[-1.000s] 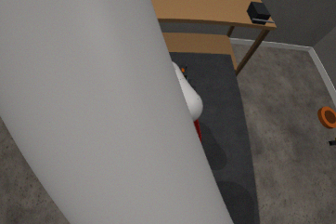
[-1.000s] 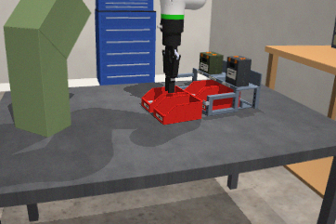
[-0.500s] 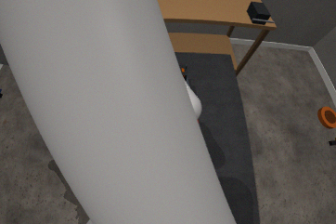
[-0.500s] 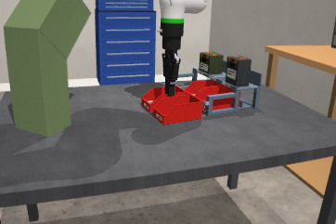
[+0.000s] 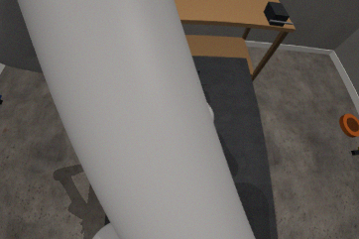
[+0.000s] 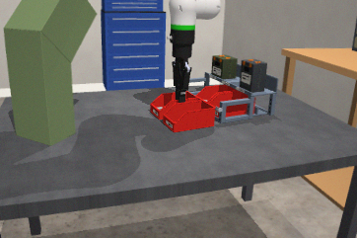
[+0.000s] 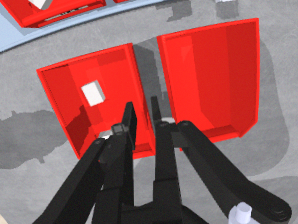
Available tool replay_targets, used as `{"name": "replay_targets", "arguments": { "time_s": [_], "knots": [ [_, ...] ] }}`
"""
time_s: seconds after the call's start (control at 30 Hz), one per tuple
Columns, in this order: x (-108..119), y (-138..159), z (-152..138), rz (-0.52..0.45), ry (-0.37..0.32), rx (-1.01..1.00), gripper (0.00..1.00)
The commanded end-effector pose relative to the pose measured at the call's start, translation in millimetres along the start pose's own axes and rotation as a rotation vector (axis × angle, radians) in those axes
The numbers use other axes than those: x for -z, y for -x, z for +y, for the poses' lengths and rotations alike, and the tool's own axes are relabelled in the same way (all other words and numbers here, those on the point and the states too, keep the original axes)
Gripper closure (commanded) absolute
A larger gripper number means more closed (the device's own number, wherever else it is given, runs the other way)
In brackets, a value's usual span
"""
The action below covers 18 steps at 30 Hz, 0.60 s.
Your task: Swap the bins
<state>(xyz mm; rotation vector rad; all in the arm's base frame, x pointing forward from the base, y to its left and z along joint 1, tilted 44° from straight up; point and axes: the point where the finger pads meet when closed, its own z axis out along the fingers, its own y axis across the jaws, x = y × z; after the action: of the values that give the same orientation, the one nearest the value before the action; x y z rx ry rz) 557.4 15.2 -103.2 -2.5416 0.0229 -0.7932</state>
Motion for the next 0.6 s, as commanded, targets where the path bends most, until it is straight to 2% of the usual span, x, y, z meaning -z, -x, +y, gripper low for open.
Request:
{"name": "replay_targets", "arguments": {
  "time_s": [0.0,0.57],
  "knots": [
    [-2.4,-0.5,0.4,0.001,0.001,0.0,0.76],
    [-6.3,-0.5,0.4,0.001,0.001,0.0,0.76]
  ]
}}
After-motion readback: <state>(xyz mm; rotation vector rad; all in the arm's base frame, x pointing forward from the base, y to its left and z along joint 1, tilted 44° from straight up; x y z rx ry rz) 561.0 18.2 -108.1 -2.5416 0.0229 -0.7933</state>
